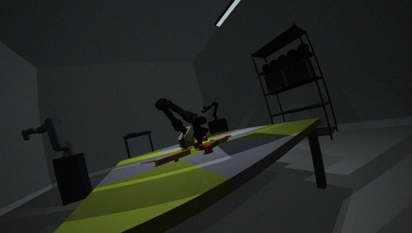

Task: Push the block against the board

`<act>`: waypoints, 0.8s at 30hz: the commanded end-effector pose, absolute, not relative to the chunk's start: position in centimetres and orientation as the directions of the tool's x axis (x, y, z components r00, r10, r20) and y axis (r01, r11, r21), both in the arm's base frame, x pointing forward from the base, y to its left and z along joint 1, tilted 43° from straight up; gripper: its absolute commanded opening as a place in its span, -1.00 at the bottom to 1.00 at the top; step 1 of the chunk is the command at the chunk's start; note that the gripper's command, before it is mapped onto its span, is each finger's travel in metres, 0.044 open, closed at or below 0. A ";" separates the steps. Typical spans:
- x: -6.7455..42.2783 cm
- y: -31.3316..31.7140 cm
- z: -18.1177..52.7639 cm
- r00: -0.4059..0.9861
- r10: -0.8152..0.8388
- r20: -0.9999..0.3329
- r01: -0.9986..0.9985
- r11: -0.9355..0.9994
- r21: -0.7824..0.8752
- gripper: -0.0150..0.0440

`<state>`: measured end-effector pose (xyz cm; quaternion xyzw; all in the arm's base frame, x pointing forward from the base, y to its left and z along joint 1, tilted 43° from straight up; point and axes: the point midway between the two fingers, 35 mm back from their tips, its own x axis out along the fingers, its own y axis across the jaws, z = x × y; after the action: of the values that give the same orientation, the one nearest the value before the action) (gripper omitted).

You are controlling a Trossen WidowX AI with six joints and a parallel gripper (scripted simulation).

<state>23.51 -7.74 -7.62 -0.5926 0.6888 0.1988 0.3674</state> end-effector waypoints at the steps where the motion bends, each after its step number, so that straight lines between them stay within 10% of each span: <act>1: 23.2 -8.4 -7.1 -0.027 -0.675 -0.737 -0.964 0.214 -0.160 -0.49; 24: 22.5 -9.3 -6.2 -0.029 -0.678 -0.735 -0.964 0.214 -0.160 -0.49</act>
<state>22.53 -9.28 -6.29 -0.5927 0.6902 0.1967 0.3654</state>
